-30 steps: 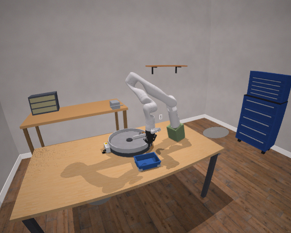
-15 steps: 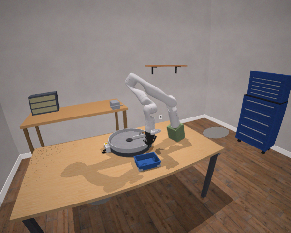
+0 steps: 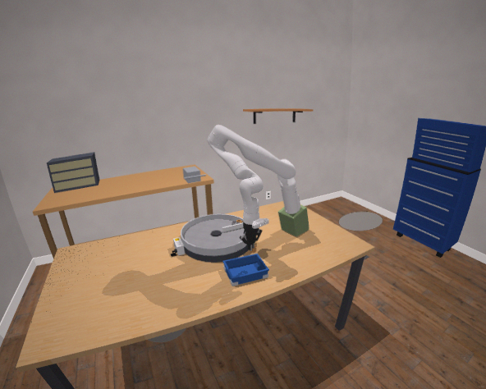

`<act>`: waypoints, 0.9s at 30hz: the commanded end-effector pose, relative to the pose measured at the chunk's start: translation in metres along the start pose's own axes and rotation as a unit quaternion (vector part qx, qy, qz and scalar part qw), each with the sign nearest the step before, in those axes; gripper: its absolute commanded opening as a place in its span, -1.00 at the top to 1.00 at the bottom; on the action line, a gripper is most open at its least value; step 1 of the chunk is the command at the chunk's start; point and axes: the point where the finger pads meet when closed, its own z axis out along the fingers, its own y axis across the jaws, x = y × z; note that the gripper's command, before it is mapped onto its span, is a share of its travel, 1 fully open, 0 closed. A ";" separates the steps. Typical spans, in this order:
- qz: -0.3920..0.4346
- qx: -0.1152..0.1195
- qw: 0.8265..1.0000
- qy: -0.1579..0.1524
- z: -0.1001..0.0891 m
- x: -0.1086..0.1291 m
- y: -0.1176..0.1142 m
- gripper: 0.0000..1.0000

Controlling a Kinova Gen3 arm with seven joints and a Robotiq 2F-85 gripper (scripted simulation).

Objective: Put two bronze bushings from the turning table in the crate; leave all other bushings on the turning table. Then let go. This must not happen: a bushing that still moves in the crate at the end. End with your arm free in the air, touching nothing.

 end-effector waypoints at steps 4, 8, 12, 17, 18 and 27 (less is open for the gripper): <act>0.000 0.003 1.000 0.001 0.020 0.001 -0.002 1.00; 0.000 0.003 1.000 0.001 0.020 0.001 -0.002 1.00; 0.000 0.003 1.000 0.001 0.020 0.001 -0.002 1.00; 0.000 0.002 1.000 0.000 0.029 0.001 -0.002 1.00; 0.000 0.002 1.000 0.000 0.034 0.001 -0.002 1.00; 0.000 0.002 1.000 0.000 0.043 0.001 -0.002 1.00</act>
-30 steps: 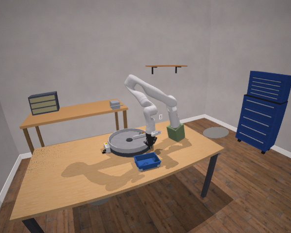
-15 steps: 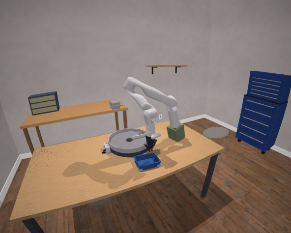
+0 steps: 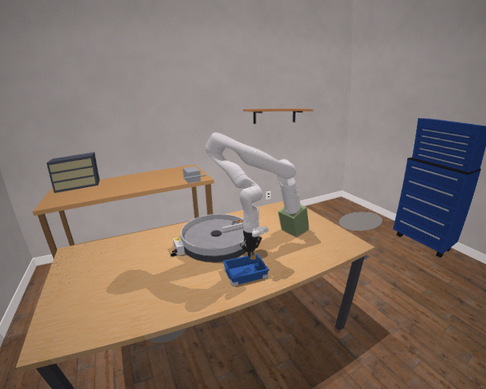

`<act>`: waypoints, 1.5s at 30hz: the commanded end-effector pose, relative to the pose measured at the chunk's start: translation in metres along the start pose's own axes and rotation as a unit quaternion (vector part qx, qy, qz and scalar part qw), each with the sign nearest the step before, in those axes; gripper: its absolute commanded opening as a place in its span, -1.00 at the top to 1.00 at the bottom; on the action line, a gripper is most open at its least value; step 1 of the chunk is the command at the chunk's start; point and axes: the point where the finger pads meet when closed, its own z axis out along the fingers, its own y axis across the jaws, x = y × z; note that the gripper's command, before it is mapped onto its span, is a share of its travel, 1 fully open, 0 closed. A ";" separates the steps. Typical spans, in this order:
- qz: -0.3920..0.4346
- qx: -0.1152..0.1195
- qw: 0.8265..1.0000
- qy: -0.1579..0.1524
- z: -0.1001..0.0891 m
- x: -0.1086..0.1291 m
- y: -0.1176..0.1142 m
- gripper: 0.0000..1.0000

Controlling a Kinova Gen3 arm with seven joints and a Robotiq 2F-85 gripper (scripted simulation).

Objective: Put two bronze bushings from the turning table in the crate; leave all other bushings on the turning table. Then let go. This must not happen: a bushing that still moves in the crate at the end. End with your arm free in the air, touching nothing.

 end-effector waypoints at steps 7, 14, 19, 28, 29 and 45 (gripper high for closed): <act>-0.001 0.000 1.000 0.001 0.004 0.001 0.000 1.00; -0.001 0.000 1.000 0.001 0.009 0.001 0.000 1.00; -0.001 0.000 1.000 0.001 0.009 0.001 0.000 1.00; -0.001 0.000 1.000 0.001 0.017 0.002 -0.001 1.00; -0.001 0.000 1.000 0.001 0.017 0.002 -0.001 1.00; -0.001 0.000 1.000 0.001 0.026 0.002 -0.001 1.00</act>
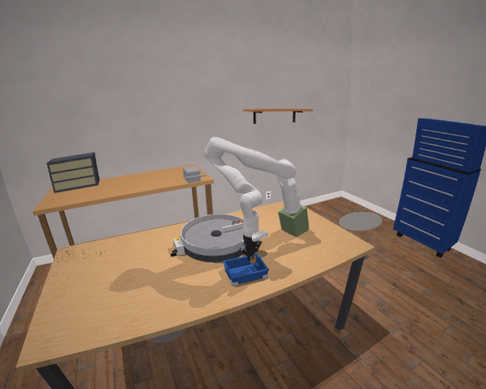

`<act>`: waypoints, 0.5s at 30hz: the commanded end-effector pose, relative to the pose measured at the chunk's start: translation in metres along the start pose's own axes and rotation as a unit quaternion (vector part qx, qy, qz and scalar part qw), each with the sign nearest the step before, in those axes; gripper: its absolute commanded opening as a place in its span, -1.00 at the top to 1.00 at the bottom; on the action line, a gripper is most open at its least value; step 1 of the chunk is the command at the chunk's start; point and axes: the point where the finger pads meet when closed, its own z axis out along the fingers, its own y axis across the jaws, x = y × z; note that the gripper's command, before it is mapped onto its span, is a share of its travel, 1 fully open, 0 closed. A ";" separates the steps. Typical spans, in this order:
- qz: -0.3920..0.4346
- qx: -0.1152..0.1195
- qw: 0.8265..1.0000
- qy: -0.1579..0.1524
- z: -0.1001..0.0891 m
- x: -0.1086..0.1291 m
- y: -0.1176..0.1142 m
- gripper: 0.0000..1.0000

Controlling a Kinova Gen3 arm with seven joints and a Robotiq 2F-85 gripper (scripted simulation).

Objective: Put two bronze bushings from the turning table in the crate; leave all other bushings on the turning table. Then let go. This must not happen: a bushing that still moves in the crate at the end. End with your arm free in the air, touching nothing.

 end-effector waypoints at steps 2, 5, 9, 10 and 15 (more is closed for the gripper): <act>-0.001 0.002 1.000 0.001 0.002 0.002 -0.002 1.00; -0.001 0.002 1.000 0.001 0.002 0.002 -0.002 1.00; -0.001 0.002 1.000 0.001 0.002 0.002 -0.002 1.00; -0.001 0.002 1.000 0.001 0.002 0.002 -0.002 1.00; -0.001 0.002 1.000 0.001 0.009 0.002 -0.002 1.00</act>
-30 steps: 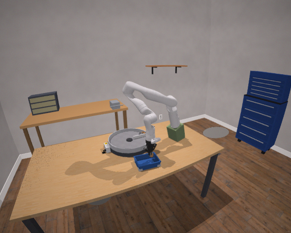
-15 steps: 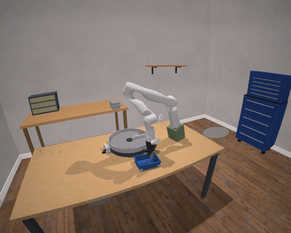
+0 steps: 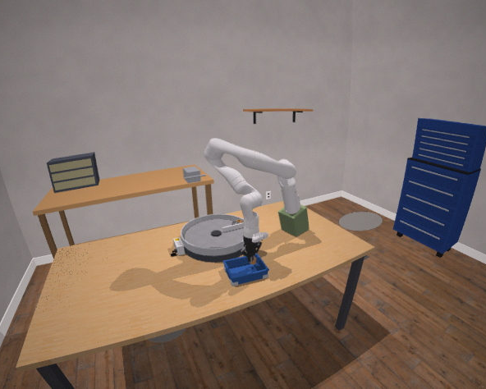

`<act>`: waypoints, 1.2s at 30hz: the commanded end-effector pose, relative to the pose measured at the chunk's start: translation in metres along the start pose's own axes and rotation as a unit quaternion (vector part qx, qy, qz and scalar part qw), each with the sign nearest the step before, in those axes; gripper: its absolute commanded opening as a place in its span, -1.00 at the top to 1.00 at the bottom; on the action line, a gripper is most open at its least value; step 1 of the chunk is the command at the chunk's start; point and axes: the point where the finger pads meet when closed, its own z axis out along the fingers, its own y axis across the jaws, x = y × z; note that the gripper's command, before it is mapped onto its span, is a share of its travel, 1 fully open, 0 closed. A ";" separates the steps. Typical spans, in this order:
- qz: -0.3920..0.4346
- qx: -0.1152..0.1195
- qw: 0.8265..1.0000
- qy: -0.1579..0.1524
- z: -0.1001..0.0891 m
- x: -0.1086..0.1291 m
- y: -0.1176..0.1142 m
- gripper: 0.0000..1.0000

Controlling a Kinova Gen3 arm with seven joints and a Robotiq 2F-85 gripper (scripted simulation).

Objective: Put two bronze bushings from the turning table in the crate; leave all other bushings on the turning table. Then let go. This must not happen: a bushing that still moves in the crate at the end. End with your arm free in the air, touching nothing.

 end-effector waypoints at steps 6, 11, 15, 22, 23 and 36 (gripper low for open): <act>0.000 0.002 1.000 0.001 0.005 0.001 -0.001 1.00; 0.000 0.002 1.000 0.001 0.005 0.001 -0.001 1.00; 0.000 0.002 1.000 0.001 0.008 0.001 -0.001 1.00; 0.000 0.002 1.000 0.001 0.013 0.001 -0.002 1.00; 0.000 0.002 1.000 0.001 0.013 0.001 -0.002 1.00; 0.000 0.002 1.000 0.001 0.022 0.001 -0.002 1.00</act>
